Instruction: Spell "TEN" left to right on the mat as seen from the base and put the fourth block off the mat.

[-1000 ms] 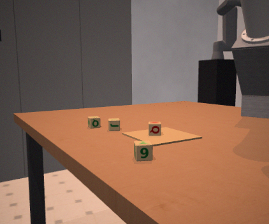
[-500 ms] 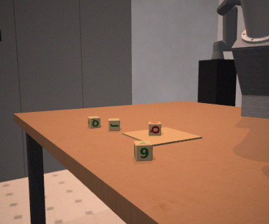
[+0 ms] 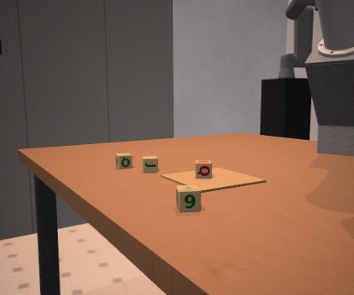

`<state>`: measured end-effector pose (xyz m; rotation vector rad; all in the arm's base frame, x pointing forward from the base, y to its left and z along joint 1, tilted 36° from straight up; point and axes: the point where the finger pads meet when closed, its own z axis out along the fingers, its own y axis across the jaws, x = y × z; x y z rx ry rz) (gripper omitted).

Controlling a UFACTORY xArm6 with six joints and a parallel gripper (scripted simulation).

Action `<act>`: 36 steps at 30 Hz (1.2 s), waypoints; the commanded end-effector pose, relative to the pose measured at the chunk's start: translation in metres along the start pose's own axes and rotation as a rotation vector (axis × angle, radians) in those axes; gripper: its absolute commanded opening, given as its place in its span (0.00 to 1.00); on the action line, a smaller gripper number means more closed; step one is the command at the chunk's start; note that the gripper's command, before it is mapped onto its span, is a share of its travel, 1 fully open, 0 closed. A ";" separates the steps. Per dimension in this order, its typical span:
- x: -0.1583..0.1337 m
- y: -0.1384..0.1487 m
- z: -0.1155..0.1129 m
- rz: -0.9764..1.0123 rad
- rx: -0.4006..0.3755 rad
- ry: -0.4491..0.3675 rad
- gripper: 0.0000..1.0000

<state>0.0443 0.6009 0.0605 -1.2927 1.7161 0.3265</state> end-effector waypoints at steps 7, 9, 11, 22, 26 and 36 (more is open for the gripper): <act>-0.031 -0.106 0.037 -0.004 0.239 0.067 1.00; -0.032 -0.115 0.039 -0.004 0.256 0.075 1.00; -0.035 -0.141 0.045 -0.005 0.308 0.102 1.00; -0.036 -0.238 0.055 -0.004 0.478 0.231 1.00; -0.034 -0.262 0.055 -0.003 0.515 0.269 1.00; -0.018 -0.357 0.046 0.012 0.640 0.454 1.00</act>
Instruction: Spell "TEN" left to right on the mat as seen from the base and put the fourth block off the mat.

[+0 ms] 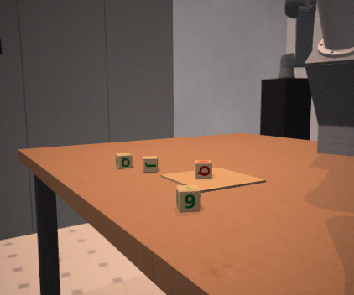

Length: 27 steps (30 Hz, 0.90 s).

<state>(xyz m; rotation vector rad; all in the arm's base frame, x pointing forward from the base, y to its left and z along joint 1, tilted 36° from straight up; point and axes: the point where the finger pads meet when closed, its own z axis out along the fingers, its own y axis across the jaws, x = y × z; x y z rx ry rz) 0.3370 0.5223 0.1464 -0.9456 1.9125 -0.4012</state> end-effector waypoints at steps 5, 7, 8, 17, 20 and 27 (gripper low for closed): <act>0.010 -0.075 0.040 -0.019 0.099 0.182 1.00; 0.014 -0.090 0.047 -0.023 0.112 0.221 1.00; 0.017 -0.096 0.050 -0.024 0.117 0.238 1.00; 0.041 -0.158 0.073 -0.036 0.143 0.412 1.00; 0.049 -0.174 0.078 -0.038 0.142 0.460 1.00; 0.074 -0.217 0.088 -0.043 0.122 0.598 1.00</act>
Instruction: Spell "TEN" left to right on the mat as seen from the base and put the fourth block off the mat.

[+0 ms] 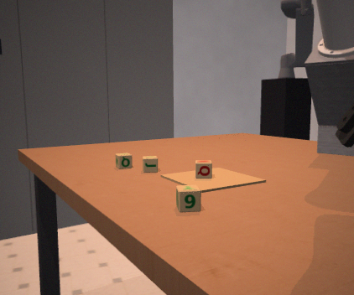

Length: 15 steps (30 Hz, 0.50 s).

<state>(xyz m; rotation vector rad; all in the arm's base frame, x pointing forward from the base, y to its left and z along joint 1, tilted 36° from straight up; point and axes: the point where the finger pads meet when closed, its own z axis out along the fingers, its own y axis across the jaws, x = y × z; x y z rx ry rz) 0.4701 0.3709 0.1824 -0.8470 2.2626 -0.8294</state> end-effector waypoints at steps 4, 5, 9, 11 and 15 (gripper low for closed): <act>0.022 -0.054 0.032 -0.027 -0.034 0.185 1.00; 0.022 -0.054 0.032 -0.027 -0.034 0.185 1.00; 0.036 -0.077 0.045 -0.040 -0.072 0.268 1.00; 0.041 -0.085 0.049 -0.044 -0.087 0.295 1.00; 0.054 -0.103 0.059 -0.055 -0.132 0.358 1.00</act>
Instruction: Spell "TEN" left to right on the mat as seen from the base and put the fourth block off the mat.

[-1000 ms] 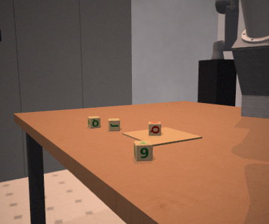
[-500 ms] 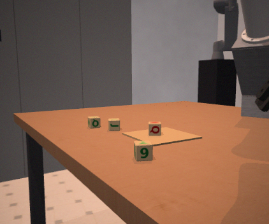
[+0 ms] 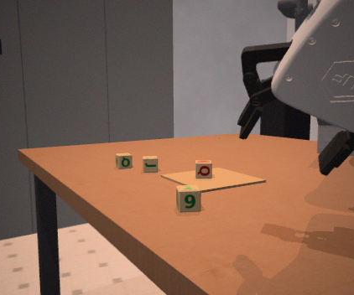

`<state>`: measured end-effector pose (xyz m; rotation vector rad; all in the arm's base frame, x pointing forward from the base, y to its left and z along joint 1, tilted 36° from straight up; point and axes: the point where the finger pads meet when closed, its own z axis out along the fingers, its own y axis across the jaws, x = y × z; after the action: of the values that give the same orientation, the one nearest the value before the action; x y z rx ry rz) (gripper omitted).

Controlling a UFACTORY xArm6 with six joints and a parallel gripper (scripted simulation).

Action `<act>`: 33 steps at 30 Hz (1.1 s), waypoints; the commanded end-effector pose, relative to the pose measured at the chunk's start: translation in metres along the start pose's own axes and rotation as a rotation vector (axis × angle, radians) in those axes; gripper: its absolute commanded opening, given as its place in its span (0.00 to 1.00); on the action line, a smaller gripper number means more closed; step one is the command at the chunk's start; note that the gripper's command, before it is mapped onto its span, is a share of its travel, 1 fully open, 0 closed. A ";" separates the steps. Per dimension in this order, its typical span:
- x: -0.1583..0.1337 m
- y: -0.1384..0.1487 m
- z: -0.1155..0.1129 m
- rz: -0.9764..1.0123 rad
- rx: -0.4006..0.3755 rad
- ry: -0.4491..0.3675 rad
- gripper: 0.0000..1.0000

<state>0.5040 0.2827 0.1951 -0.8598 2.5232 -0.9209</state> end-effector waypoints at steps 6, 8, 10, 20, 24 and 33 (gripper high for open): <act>0.028 -0.049 0.026 -0.041 -0.122 0.169 1.00; 0.028 -0.049 0.026 -0.041 -0.122 0.169 1.00; 0.042 -0.067 0.035 -0.059 -0.192 0.223 1.00; 0.068 -0.098 0.048 -0.097 -0.355 0.294 1.00; 0.075 -0.106 0.050 -0.108 -0.407 0.305 1.00; 0.080 -0.112 0.051 -0.117 -0.446 0.310 1.00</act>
<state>0.5146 0.1432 0.2215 -1.0588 3.0271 -0.5869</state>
